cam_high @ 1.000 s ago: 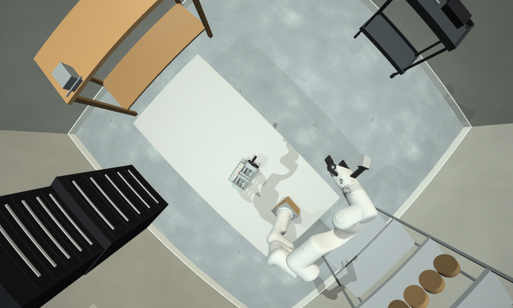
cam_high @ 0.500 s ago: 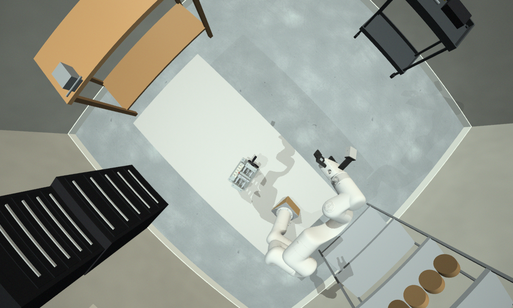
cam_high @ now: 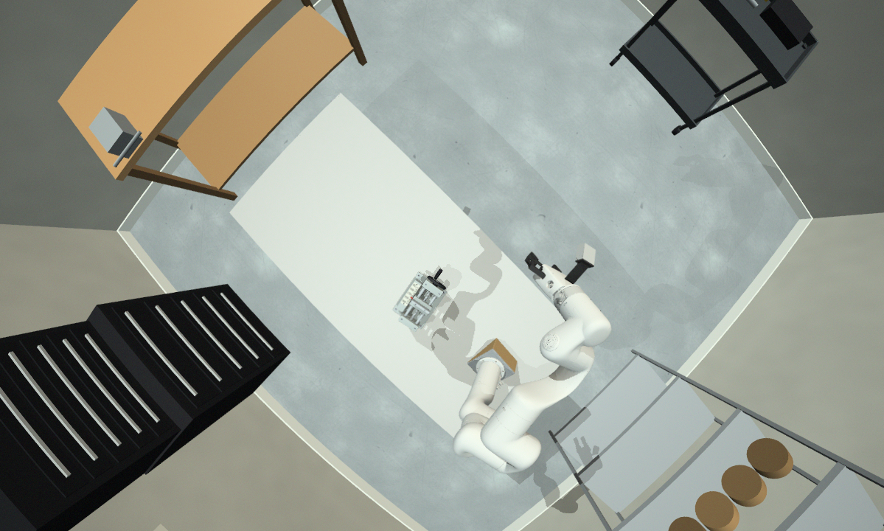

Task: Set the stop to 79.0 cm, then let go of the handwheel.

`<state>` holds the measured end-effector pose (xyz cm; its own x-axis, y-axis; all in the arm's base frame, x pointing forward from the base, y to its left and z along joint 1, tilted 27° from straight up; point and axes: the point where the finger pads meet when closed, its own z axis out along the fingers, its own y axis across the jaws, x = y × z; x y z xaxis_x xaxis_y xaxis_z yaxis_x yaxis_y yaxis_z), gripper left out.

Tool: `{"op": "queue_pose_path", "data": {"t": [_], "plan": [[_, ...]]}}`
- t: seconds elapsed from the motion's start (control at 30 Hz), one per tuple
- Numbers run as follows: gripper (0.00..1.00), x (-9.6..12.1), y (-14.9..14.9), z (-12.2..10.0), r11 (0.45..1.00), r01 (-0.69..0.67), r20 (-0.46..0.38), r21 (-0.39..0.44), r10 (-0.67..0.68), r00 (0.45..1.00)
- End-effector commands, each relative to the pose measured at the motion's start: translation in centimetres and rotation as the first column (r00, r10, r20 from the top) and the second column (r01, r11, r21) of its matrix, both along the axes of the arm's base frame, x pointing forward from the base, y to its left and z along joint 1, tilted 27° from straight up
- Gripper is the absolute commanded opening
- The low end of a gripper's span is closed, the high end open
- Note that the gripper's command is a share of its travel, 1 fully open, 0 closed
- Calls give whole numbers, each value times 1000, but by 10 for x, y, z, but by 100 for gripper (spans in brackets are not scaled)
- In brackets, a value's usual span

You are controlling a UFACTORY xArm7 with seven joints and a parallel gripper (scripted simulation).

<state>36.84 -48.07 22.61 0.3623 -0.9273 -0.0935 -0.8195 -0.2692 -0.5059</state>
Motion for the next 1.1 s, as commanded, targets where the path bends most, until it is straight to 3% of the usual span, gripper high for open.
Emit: {"op": "queue_pose_path", "data": {"t": [0.0, 0.37, 0.43, 0.93, 1.0, 1.07], "plan": [[100, 29, 38, -20, 998, -13, -51, 57, 16, 999], [100, 29, 38, -20, 998, -13, -51, 57, 16, 999], [100, 59, 94, -47, 992, -22, -139, 124, 40, 990], [100, 59, 94, -47, 992, -22, -139, 124, 40, 990], [100, 80, 149, -69, 985, -30, -219, 169, 67, 973], [100, 80, 149, -69, 985, -30, -219, 169, 67, 973]]}}
